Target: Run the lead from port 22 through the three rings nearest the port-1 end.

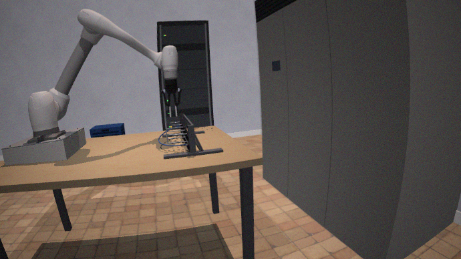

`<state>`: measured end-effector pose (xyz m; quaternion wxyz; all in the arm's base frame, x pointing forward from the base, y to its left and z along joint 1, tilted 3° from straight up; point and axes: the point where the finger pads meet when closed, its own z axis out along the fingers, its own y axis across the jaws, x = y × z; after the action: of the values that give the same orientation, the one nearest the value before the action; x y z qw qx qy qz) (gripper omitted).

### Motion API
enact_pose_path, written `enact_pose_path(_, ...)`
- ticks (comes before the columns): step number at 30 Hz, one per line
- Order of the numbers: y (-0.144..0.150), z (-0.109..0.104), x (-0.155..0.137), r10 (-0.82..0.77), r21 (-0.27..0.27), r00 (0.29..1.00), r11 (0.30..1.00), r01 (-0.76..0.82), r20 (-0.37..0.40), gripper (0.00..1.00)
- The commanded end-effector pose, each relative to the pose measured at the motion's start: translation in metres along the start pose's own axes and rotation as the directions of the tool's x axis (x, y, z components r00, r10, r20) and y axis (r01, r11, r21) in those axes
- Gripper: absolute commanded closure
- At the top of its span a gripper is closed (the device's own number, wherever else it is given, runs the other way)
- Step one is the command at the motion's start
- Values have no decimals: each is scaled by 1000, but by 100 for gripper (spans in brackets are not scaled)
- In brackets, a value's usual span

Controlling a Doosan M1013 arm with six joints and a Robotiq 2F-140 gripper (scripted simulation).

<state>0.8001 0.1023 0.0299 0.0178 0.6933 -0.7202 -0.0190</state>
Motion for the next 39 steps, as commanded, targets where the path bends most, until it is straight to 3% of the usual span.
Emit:
enact_pose_path(1, 0, -3, 0, 0, 0, 1000, 1000, 0, 0, 80)
enact_pose_path(8, 0, -5, 0, 0, 0, 1000, 1000, 0, 0, 80)
enact_pose_path(9, 0, -5, 0, 0, 0, 1000, 1000, 0, 0, 100)
enact_pose_path(39, 0, -5, 0, 0, 0, 1000, 1000, 0, 0, 100)
